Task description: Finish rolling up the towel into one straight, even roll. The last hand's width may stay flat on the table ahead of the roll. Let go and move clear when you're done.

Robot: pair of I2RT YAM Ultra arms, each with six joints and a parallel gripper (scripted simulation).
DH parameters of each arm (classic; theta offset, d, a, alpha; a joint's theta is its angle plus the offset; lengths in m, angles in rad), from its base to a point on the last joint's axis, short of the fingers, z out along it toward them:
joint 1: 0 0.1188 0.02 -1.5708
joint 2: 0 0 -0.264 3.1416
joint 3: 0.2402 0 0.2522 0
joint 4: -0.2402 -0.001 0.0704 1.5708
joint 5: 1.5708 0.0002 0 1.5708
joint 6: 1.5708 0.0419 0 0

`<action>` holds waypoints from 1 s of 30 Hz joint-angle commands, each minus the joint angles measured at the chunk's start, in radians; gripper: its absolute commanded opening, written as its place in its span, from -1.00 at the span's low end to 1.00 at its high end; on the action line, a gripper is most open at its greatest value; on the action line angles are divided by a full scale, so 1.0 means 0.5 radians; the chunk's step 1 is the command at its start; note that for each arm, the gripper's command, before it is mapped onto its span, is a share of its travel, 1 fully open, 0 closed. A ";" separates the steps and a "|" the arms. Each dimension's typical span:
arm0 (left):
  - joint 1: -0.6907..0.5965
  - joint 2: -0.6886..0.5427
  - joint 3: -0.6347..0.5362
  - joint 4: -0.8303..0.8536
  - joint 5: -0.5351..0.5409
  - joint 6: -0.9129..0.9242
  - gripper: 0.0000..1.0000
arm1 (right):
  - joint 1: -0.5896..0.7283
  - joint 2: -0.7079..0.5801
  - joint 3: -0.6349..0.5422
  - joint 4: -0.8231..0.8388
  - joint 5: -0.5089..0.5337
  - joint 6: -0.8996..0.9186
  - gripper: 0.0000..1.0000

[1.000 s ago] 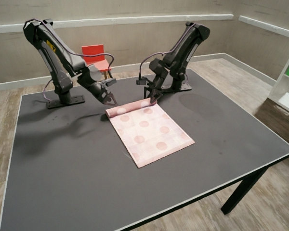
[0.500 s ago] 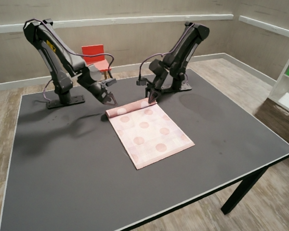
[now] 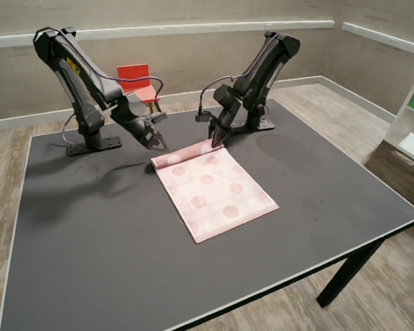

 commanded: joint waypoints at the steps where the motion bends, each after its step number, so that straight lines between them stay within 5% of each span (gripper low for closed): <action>1: -0.018 0.018 -0.010 0.022 -0.019 -0.013 -0.56 | 0.017 0.005 0.043 0.034 -0.008 -0.014 0.96; 18: 0.012 0.013 -0.001 0.004 0.027 -0.015 -0.63 | 0.015 0.005 0.042 0.036 -0.008 -0.015 0.96; 30: 0.376 0.022 0.108 -0.179 0.564 -0.039 -0.63 | -0.004 0.022 0.022 0.065 -0.019 -0.032 0.96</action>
